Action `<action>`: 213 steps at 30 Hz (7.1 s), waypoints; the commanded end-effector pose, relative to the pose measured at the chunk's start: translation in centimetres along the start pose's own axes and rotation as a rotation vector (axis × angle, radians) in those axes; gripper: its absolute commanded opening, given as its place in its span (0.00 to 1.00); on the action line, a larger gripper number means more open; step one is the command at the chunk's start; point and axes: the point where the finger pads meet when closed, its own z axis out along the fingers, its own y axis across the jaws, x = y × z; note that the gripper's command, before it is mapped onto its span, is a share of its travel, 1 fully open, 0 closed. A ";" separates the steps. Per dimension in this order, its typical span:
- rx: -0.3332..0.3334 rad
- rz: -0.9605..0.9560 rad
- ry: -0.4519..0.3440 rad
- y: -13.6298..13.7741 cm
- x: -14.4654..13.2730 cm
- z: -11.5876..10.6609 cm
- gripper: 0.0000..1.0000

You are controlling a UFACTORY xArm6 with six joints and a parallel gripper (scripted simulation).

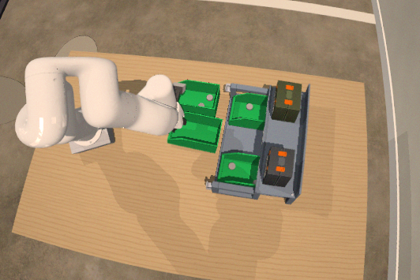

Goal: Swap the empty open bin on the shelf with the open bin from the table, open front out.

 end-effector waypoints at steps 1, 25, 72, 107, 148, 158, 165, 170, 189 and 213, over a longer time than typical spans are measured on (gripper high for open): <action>-0.002 0.000 0.001 0.1 0.0 -0.1 0.00; -0.002 0.000 0.001 0.1 0.0 1.5 0.00; -0.002 0.000 0.001 0.1 0.0 1.9 0.95; -0.002 0.000 0.001 0.1 0.0 1.1 0.95; -0.002 0.000 0.001 0.1 0.0 -5.8 0.95; -0.002 0.000 0.001 0.1 0.0 -6.1 0.00; -0.002 0.000 0.001 0.1 0.0 -6.1 0.00; -0.002 0.000 0.001 0.1 0.0 -6.1 0.00; -0.002 0.000 0.001 0.1 0.0 -6.1 0.00; -0.003 -0.151 0.001 0.4 -0.1 -6.2 0.00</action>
